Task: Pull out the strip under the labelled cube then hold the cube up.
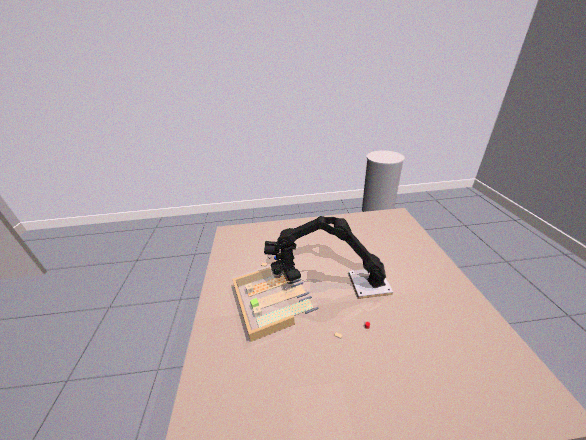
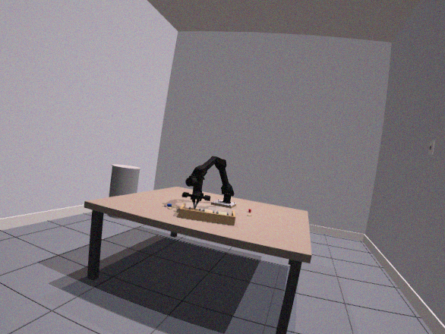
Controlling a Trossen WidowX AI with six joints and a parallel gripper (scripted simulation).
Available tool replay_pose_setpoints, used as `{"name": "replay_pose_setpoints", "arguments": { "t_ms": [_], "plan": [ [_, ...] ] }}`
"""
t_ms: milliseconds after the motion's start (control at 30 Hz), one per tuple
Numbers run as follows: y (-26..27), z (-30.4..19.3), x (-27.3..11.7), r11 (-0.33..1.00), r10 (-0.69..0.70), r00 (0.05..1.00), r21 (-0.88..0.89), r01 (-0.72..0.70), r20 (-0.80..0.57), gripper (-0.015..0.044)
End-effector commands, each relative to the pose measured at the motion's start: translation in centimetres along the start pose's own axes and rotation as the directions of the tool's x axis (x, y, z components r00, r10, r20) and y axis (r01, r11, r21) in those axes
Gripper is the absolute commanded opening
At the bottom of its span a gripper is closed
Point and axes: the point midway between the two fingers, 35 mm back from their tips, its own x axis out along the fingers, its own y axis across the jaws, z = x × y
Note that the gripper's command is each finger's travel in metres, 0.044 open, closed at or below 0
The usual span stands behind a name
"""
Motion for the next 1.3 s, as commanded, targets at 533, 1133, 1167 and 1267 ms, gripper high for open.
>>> {"name": "replay_pose_setpoints", "arguments": {
  "t_ms": [533,1133,1167,1267],
  "plan": [
    [-0.08,-0.02,0.35,1.000,-0.003,1.000,-0.006,0.003,-0.003,0.0000],
    [-0.12,0.04,0.53,1.000,-0.003,1.000,-0.006,0.003,-0.003,0.0000],
    [-0.13,0.04,0.54,1.000,-0.003,1.000,-0.006,0.003,-0.003,0.0000],
    [-0.13,0.05,0.57,1.000,-0.003,1.000,-0.006,0.003,-0.003,0.0000]
  ]
}}
